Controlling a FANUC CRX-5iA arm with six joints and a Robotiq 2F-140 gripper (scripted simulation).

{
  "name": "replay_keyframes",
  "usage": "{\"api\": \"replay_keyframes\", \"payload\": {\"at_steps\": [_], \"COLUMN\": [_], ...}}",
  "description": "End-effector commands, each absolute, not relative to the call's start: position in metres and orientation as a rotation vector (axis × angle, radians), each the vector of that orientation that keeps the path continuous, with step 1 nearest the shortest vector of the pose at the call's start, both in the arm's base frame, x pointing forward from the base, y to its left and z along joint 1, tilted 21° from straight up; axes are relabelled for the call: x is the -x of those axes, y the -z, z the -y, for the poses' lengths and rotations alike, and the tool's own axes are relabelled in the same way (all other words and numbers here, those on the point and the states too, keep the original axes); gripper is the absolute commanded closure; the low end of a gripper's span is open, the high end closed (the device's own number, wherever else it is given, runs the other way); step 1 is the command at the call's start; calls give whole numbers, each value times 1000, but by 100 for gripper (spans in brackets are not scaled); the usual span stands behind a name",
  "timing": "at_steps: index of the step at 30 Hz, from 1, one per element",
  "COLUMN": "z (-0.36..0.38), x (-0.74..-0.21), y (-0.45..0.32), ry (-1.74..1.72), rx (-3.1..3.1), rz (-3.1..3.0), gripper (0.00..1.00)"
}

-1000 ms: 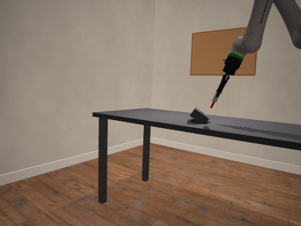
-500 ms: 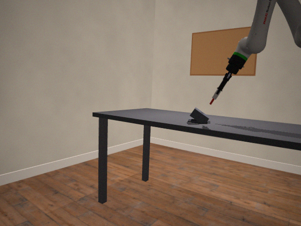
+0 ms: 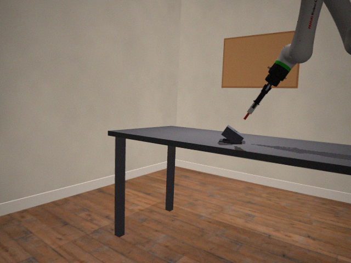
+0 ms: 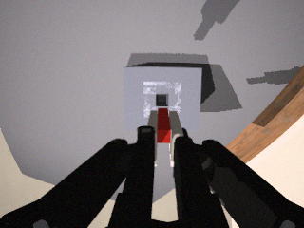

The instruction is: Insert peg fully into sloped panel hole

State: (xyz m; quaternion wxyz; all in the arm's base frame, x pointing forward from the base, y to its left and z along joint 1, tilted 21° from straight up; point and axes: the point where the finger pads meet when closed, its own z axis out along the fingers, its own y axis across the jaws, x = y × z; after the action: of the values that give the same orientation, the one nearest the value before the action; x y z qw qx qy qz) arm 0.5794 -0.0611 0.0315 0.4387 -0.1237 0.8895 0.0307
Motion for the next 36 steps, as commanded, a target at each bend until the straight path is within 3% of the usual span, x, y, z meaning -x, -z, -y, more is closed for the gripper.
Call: {"api": "replay_keyframes", "payload": {"at_steps": [1, 36], "z": [60, 52], "x": [-584, -623], "y": [-28, 3], "ry": [-76, -76], "rx": [307, 307], "rz": [-2210, -2210], "gripper": [100, 100]}}
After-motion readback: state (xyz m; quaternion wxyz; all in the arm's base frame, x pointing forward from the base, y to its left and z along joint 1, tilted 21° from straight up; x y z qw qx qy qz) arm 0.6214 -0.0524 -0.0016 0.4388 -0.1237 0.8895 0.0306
